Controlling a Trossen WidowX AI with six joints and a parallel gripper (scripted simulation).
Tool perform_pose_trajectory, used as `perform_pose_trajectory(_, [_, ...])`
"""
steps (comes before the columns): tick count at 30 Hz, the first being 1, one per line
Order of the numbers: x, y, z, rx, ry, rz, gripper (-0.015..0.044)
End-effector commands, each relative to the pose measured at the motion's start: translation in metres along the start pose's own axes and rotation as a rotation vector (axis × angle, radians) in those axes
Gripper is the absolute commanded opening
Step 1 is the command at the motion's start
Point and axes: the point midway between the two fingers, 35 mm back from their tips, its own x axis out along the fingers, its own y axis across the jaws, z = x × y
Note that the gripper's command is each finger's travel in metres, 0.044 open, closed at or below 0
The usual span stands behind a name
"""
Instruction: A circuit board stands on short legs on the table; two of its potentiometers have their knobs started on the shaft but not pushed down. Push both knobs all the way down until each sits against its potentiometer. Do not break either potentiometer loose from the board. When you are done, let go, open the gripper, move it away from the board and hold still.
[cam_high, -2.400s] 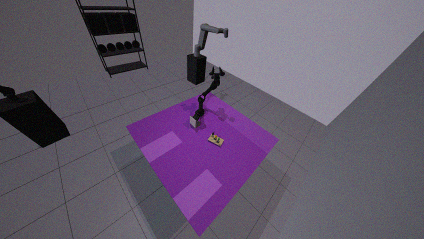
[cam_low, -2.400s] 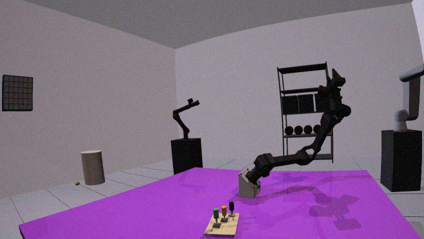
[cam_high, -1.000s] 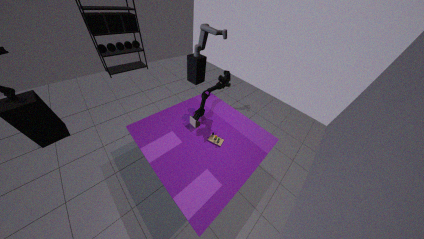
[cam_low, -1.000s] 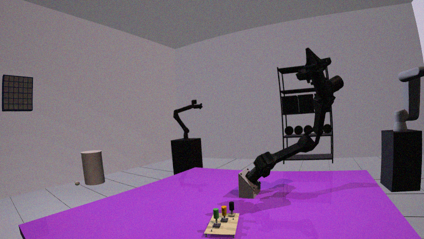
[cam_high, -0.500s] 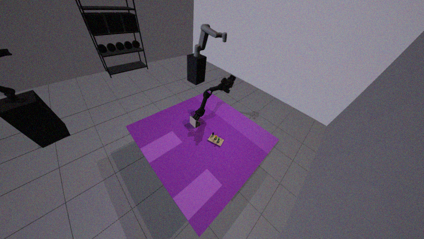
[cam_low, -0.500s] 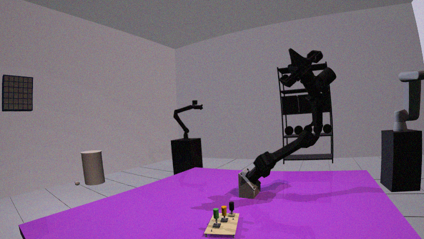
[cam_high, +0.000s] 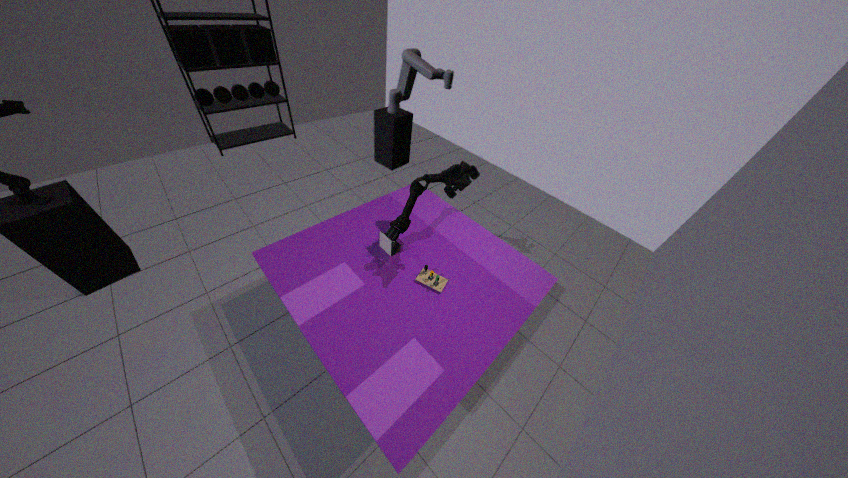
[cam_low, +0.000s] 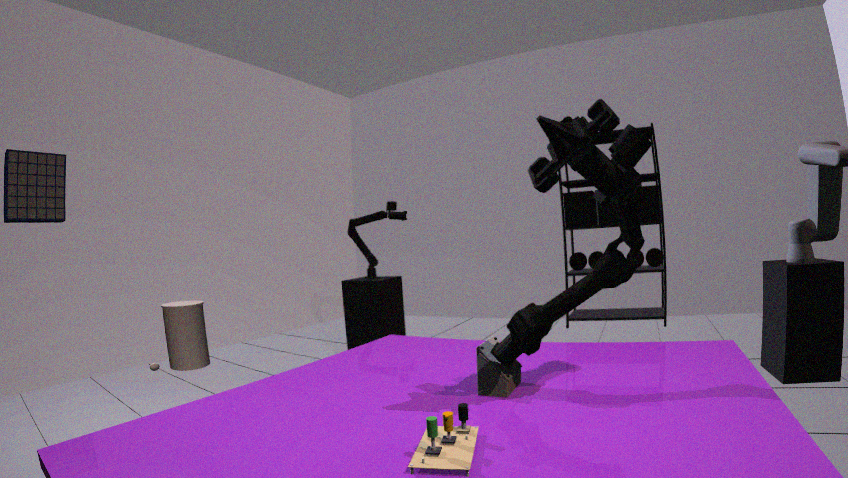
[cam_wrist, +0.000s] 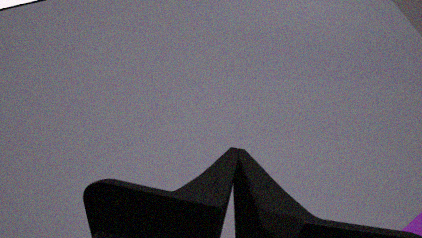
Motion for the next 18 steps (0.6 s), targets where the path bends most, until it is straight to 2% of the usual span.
perform_pose_trajectory(1, [0.016,-0.021,-0.018,-0.11,0.076,-0.075,0.0])
perform_pose_trajectory(18, [0.054,-0.113,-0.09,-0.478,0.451,-0.317,0.0])
